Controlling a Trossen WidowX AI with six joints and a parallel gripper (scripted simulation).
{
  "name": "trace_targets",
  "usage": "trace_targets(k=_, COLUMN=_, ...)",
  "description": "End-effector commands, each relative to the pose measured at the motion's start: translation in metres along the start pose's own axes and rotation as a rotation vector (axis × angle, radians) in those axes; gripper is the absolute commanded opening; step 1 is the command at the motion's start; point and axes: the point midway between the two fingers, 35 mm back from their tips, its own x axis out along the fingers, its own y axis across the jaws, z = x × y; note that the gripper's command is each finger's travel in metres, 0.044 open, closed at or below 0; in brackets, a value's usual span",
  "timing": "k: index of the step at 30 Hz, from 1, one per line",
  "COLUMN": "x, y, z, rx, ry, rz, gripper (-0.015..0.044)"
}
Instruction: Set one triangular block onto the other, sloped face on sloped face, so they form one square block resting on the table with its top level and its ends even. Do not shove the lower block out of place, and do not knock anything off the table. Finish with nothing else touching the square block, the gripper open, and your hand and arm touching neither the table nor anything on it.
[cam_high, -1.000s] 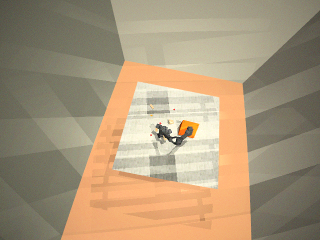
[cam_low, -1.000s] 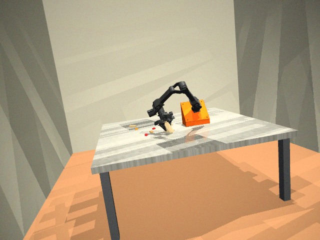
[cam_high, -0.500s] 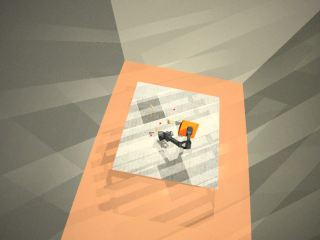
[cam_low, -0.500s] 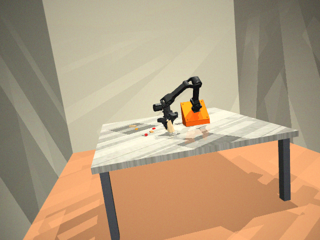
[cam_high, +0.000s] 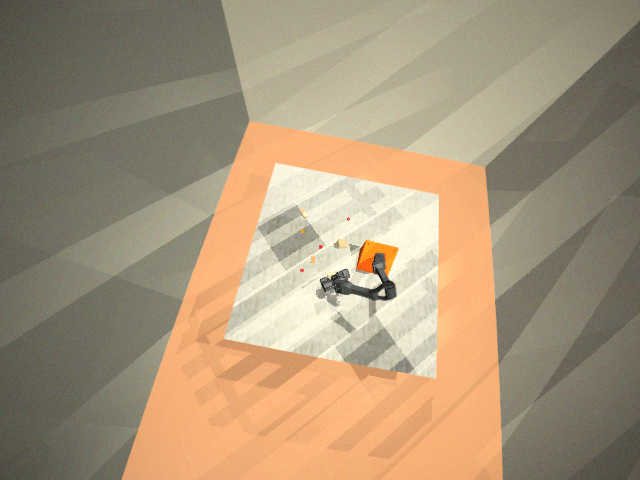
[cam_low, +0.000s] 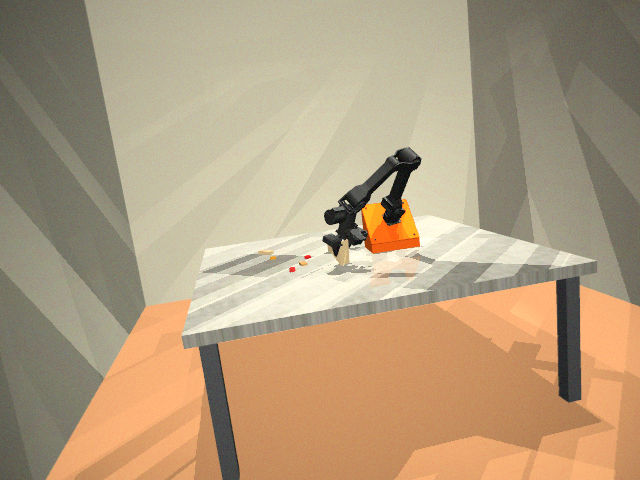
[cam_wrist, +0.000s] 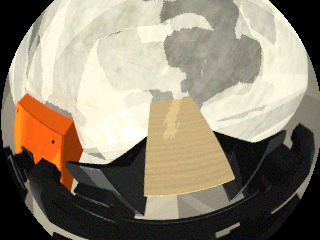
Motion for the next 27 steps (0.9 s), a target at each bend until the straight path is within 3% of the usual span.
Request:
trace_targets(k=1, x=-0.005, y=0.000, z=0.006, rx=0.004, ry=0.088, rz=-0.008, gripper=0.0000)
trace_targets(k=15, x=-0.013, y=0.000, z=0.031, rx=0.010, ry=0.449, rz=-0.008, gripper=0.0000)
trace_targets(k=16, x=-0.013, y=0.001, z=0.027, rx=0.006, ry=0.386, rz=-0.009, gripper=0.0026)
trace_targets(k=27, x=-0.013, y=0.001, z=0.027, rx=0.006, ry=0.386, rz=-0.009, gripper=0.0315)
